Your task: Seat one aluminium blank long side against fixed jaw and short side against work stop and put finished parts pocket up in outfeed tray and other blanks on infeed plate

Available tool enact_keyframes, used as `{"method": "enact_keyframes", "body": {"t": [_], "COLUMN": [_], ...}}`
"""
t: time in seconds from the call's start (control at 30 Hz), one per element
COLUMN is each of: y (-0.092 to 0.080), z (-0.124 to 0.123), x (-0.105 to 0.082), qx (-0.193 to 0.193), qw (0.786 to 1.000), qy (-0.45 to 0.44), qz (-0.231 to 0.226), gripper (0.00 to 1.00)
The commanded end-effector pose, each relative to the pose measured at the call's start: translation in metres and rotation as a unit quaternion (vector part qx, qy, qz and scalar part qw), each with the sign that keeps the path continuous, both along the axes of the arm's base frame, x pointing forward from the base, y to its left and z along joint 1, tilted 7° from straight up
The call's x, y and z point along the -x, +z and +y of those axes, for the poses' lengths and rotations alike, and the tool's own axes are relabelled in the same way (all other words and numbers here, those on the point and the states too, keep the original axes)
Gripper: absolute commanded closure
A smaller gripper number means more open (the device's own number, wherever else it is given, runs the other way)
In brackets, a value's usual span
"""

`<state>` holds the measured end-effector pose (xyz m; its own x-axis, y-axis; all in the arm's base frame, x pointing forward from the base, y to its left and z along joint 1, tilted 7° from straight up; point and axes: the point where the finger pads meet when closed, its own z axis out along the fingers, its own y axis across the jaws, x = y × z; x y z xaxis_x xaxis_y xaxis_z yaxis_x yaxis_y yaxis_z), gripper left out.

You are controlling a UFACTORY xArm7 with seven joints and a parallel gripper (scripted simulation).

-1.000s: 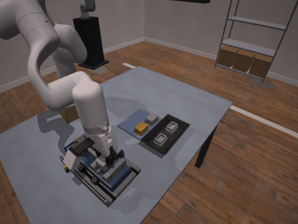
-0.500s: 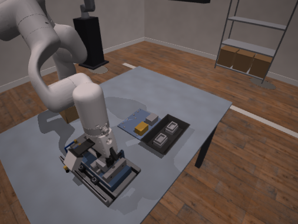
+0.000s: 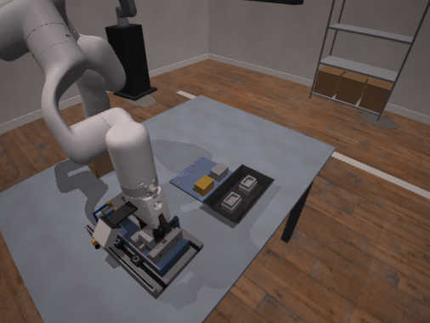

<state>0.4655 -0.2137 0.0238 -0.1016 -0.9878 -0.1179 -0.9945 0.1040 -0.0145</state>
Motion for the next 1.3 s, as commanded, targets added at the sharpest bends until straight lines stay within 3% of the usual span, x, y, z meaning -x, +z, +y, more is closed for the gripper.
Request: {"method": "enact_keyframes", "body": {"t": [0.0,1.27], "y": [0.0001,-0.0039], "z": [-0.0007,-0.0003], "x": [-0.0015,-0.0016], "qx": [0.001,0.001], "qw": [1.0,1.0], "qy": [0.0,0.0], "qz": [-0.002,-0.002], "gripper": [1.0,1.0]}}
